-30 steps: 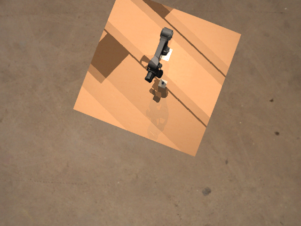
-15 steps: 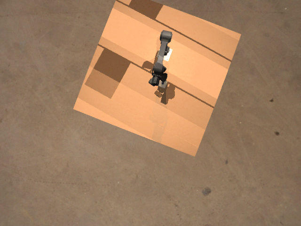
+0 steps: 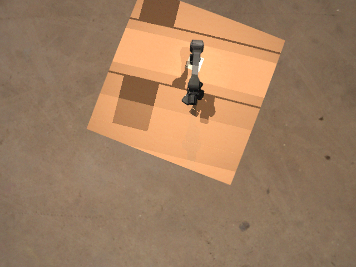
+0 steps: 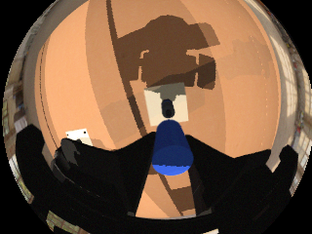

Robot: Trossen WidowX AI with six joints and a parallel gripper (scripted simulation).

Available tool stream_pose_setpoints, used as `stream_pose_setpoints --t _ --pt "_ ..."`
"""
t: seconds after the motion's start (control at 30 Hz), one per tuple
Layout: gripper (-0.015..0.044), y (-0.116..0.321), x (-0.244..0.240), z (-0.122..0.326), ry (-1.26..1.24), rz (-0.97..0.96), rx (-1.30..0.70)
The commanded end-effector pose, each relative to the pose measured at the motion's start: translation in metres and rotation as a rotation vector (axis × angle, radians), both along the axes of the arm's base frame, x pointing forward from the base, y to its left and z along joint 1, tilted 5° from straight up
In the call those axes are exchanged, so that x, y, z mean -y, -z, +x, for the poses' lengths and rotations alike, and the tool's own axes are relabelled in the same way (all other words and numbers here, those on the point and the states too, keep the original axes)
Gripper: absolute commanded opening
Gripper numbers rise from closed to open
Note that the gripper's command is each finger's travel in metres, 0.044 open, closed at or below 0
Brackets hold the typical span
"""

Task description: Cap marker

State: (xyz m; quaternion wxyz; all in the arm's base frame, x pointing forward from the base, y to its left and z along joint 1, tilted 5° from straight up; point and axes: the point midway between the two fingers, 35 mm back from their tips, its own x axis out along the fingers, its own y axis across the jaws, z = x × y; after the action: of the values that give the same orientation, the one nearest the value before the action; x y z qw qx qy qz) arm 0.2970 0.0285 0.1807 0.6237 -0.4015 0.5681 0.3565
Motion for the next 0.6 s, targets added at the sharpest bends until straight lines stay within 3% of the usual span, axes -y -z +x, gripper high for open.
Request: stream_pose_setpoints --t 0.0,0.57 --pt "0.0000 -0.004 -0.012 0.004 0.005 -0.002 0.004" --pt "0.0000 0.008 -0.014 0.006 0.005 -0.002 0.004"
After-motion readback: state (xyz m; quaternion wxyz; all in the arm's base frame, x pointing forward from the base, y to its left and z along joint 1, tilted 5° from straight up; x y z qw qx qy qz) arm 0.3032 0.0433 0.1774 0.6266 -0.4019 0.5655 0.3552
